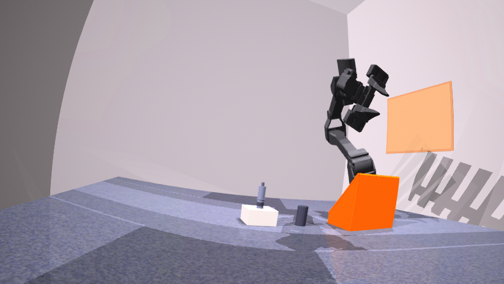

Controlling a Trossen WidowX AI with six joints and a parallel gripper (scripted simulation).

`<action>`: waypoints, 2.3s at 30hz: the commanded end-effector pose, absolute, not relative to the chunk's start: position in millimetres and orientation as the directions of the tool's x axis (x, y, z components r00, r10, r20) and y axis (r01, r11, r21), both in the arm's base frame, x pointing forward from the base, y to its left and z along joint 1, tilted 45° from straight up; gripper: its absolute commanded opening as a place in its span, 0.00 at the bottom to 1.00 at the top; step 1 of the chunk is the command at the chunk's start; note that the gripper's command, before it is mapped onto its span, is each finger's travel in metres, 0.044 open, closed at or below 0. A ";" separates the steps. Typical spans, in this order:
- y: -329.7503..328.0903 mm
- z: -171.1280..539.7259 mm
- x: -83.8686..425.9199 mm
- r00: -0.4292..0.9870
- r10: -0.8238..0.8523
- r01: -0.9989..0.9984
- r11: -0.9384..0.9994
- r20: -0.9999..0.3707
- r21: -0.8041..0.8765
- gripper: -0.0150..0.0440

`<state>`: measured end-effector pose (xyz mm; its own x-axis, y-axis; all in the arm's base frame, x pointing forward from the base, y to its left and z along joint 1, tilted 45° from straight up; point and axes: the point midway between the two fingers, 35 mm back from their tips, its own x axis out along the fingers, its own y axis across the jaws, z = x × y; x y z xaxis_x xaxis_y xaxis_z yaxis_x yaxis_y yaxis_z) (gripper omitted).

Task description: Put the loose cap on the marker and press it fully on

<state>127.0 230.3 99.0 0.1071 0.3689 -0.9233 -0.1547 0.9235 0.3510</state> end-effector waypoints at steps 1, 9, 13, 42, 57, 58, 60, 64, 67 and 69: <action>180.3 72.9 165.3 0.162 0.083 0.045 0.995 -0.983 0.091 0.67; 64.7 52.4 204.1 0.047 -0.469 0.313 0.845 -0.882 -0.433 0.67; 10.5 55.9 209.5 -0.070 -0.671 0.338 0.681 -0.739 -0.650 0.67; -43.4 22.9 211.2 -0.089 -0.698 0.335 0.650 -0.710 -0.682 0.67; -60.7 5.8 209.7 -0.089 -0.698 0.335 0.651 -0.711 -0.681 0.67; -61.9 4.7 209.5 -0.089 -0.698 0.335 0.651 -0.711 -0.681 0.67; -64.2 2.6 209.1 -0.089 -0.698 0.335 0.651 -0.710 -0.681 0.67; -68.9 -1.6 208.1 -0.089 -0.699 0.335 0.650 -0.710 -0.682 0.67; -72.4 -4.6 207.2 -0.089 -0.699 0.335 0.649 -0.709 -0.683 0.67; -74.7 -6.6 206.6 -0.089 -0.700 0.335 0.649 -0.709 -0.683 0.67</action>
<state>209.6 -69.9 -2.7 -0.0843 -0.6965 -0.7125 0.3415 0.6516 -0.6774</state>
